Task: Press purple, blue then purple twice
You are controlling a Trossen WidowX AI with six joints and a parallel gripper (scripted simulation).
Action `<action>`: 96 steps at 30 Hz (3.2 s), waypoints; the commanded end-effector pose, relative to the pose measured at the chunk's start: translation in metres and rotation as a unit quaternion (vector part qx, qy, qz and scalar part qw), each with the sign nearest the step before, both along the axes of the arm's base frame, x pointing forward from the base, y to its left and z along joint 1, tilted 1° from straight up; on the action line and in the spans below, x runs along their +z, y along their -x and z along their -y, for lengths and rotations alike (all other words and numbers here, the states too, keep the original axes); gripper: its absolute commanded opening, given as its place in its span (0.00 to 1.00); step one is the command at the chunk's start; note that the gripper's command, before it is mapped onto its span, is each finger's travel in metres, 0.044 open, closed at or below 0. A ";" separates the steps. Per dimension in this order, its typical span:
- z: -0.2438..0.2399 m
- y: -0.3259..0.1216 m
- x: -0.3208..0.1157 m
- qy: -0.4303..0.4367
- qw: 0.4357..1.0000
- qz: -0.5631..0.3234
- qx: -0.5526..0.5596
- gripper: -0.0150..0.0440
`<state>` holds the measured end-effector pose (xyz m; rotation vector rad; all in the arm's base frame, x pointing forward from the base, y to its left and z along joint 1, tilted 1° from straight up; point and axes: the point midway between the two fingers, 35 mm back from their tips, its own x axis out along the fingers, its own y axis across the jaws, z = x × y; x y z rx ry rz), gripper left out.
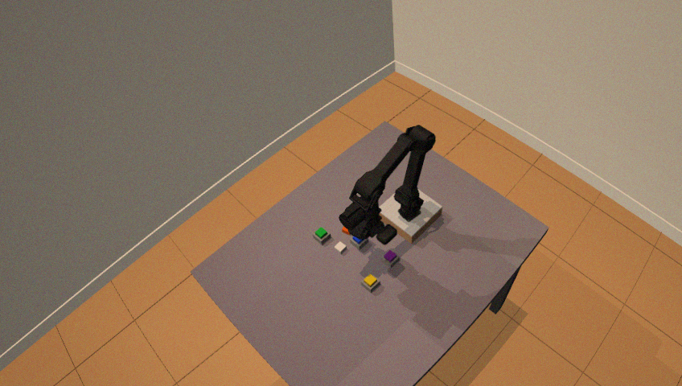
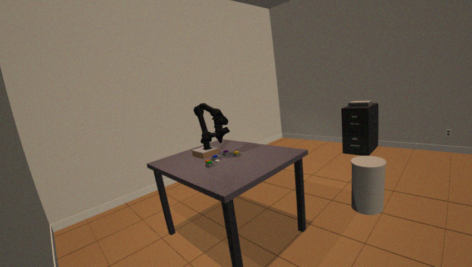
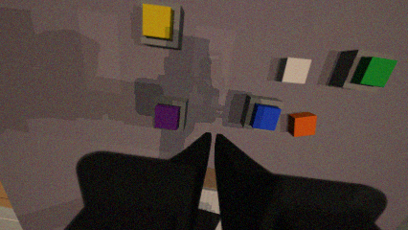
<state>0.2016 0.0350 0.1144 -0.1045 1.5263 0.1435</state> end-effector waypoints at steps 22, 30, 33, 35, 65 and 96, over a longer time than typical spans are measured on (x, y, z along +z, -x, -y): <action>-0.059 0.033 -0.065 -0.001 1.000 -0.005 -0.003 0.29; -0.060 0.033 -0.078 -0.001 1.000 -0.005 -0.003 0.29; -0.060 0.032 -0.083 -0.001 1.000 -0.005 -0.003 0.29; -0.060 0.032 -0.086 -0.001 1.000 -0.005 -0.003 0.29; -0.062 0.031 -0.085 -0.005 1.000 -0.002 0.000 0.29; -0.060 0.033 -0.097 -0.001 1.000 -0.005 -0.003 0.29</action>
